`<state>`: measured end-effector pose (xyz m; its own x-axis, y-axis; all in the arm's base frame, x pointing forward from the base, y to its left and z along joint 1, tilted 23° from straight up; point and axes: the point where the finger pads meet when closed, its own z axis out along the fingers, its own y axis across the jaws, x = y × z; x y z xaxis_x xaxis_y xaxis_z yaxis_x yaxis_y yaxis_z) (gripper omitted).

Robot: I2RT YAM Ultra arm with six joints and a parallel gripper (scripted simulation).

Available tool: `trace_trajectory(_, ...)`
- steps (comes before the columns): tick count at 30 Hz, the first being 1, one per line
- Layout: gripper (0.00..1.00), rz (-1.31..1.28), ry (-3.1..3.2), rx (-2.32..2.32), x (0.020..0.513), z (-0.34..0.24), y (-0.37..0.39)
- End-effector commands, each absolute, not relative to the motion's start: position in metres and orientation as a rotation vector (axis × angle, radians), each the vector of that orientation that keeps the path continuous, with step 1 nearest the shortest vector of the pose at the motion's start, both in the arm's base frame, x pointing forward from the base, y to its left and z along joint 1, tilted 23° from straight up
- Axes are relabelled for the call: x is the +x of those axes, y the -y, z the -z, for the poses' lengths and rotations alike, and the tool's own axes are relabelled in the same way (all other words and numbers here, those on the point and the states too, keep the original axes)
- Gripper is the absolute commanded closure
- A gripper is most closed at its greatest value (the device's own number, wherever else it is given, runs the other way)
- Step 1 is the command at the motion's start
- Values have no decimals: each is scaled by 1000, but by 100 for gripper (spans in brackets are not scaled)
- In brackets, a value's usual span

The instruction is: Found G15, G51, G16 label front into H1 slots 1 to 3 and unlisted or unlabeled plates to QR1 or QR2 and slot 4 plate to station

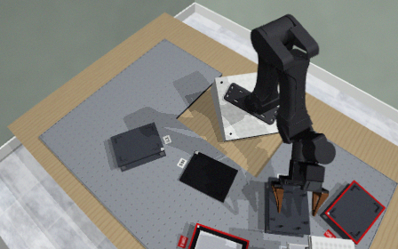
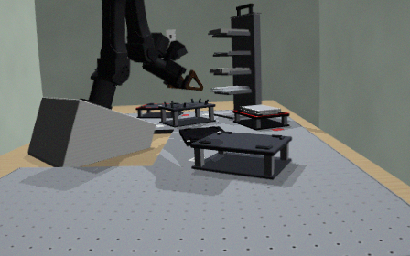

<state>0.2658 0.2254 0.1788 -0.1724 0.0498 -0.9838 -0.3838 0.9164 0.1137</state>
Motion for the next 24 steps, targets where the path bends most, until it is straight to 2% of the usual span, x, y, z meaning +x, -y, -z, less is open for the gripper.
trace_trajectory(1,0,-392,-1697,-244,263,-181,-223)
trace_trajectory(24,0,-393,-1699,-244,238,-182,-213)
